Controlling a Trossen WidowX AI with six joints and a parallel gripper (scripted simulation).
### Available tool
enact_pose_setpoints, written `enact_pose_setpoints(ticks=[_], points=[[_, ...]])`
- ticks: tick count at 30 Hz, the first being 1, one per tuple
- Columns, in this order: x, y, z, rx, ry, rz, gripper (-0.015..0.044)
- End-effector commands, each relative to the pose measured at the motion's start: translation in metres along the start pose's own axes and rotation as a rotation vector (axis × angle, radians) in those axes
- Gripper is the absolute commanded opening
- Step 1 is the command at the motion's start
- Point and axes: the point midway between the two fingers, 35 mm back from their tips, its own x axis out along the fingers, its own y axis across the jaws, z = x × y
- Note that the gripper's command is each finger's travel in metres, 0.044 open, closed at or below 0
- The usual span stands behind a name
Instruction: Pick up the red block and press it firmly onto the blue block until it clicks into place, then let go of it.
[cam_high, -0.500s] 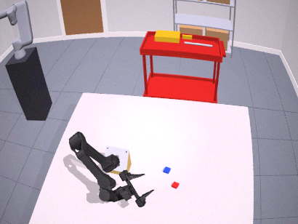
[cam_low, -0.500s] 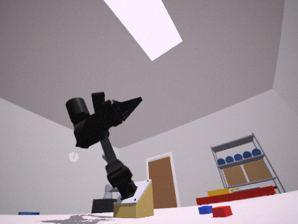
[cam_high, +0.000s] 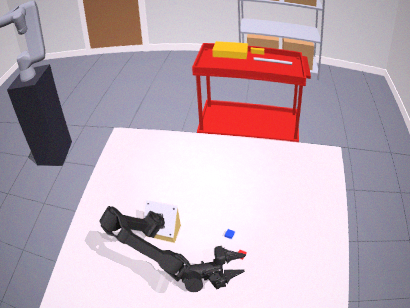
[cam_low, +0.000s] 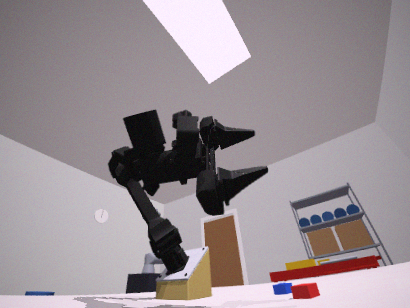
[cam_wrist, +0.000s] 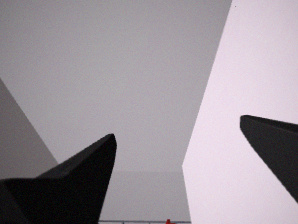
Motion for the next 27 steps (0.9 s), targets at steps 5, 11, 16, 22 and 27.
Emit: enact_pose_setpoints(ticks=[5, 11, 16, 22, 27], points=[[0.068, -0.058, -0.096, 0.137, 0.402, -0.602, 0.044], [0.066, -0.074, -0.157, -0.159, 0.685, -1.114, 0.044], [0.062, -0.065, -0.167, -0.508, 0.775, -1.359, 0.044], [0.069, -0.065, -0.168, -0.508, 0.775, -1.358, 0.044], [0.067, -0.065, -0.168, -0.508, 0.775, -1.358, 0.044]])
